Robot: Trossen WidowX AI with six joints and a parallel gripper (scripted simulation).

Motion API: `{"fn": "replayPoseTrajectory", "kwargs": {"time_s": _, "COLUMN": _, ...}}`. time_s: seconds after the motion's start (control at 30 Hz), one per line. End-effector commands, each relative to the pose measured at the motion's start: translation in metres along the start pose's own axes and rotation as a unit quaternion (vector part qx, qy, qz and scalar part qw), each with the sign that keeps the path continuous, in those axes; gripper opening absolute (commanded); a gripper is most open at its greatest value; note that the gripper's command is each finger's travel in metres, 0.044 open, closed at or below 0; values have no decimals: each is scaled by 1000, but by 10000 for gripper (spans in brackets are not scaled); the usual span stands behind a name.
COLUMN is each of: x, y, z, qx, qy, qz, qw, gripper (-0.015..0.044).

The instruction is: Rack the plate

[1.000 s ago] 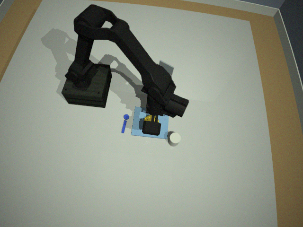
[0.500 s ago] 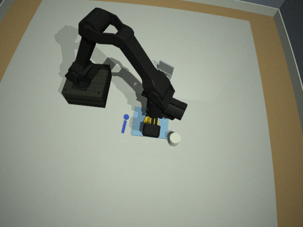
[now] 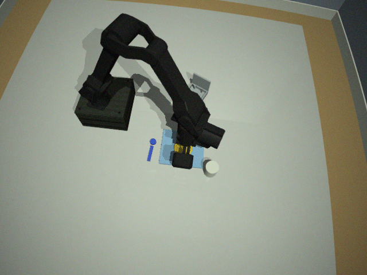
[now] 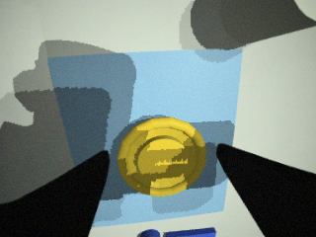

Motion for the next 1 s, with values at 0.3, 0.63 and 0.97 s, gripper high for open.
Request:
{"fn": "replayPoseTrajectory", "kwargs": {"time_s": 0.3, "x": 7, "y": 1, "z": -3, "qx": 2, "qy": 6, "qz": 2, "qw": 1000, "gripper": 353}}
{"fn": "replayPoseTrajectory", "kwargs": {"time_s": 0.63, "x": 7, "y": 1, "z": -3, "qx": 2, "qy": 6, "qz": 2, "qw": 1000, "gripper": 286}}
{"fn": "replayPoseTrajectory", "kwargs": {"time_s": 0.97, "x": -33, "y": 0, "z": 7, "qx": 2, "qy": 5, "qz": 2, "qw": 1000, "gripper": 43}}
Point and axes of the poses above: the point midway between the two fingers, 35 mm back from their tips, its own x axis out along the fingers, its own y axis across the jaws, z = x × y, the point moved 1 cm from there along -x, back along the fingers, and after that the axes turned 15 degrees about x, right-handed, at the moved point
